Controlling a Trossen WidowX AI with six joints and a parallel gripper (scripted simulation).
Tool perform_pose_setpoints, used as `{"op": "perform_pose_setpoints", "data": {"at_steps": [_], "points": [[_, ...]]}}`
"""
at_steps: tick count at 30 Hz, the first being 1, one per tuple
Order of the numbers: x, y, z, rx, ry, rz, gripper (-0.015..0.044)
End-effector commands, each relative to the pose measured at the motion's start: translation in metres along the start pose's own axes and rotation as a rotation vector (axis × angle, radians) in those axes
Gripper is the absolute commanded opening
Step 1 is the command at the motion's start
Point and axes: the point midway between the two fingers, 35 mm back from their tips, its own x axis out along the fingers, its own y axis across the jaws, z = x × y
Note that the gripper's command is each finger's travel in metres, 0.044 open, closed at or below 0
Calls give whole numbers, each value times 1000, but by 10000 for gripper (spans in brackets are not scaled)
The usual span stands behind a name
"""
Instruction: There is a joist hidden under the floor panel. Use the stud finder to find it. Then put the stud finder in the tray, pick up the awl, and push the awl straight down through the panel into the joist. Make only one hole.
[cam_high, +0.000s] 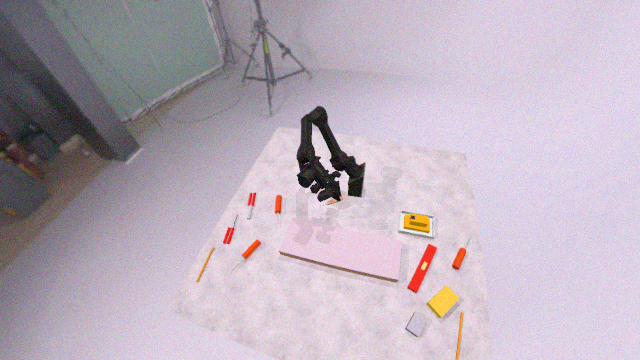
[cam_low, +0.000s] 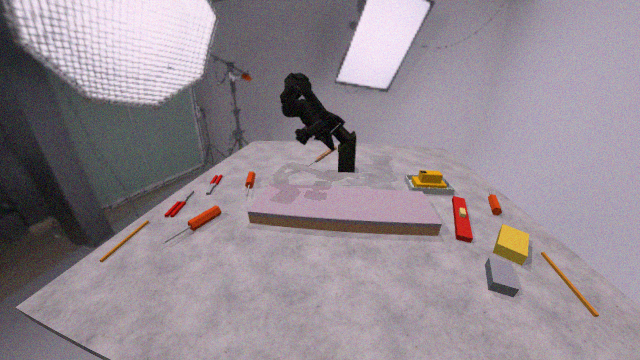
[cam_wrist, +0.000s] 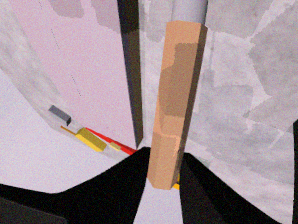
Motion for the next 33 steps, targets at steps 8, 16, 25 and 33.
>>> {"op": "perform_pose_setpoints", "data": {"at_steps": [8, 16, 25, 33], "points": [[-22, 40, 2, 398, 212, 363, 0], [-53, 62, 10, 587, 372, 607, 0], [-69, 71, 15, 646, 448, 710, 0], [-62, 91, 15, 619, 503, 697, 0]]}}
